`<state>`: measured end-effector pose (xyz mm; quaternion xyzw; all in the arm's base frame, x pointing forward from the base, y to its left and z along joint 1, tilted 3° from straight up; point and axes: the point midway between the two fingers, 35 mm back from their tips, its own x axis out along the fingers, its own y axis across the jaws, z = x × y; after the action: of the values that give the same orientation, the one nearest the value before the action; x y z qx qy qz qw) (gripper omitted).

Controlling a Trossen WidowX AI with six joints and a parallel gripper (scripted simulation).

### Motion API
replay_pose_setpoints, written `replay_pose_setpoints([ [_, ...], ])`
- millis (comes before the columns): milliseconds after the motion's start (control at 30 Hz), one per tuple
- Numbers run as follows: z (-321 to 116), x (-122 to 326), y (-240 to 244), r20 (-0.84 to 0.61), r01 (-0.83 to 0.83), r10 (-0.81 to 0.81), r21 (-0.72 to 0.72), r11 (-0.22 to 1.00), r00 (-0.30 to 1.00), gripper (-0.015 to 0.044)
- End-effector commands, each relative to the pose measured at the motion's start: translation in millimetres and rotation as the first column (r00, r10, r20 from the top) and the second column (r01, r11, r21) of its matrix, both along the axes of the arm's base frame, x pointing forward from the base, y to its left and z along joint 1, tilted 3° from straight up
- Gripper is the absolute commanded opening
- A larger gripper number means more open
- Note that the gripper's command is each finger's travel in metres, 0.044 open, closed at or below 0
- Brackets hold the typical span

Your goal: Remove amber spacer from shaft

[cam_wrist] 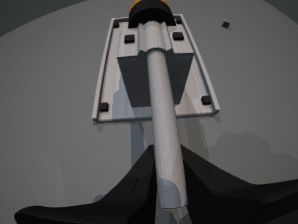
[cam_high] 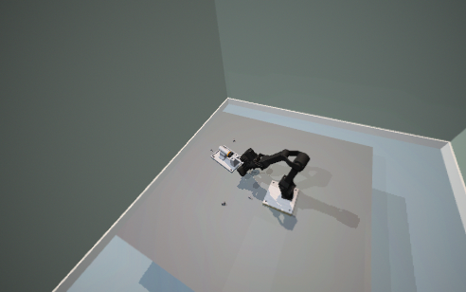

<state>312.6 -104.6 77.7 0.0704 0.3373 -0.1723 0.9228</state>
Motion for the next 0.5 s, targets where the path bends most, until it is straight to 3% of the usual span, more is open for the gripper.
replay_pose_setpoints([
  [0, -0.1, -0.8, 0.0, 0.000, 0.003, -0.003, 0.001, 1.000, 1.000, 0.0000],
  [467, -0.3, -2.5, 0.7, 0.000, 0.003, -0.003, 0.001, 1.000, 1.000, 0.0000],
])
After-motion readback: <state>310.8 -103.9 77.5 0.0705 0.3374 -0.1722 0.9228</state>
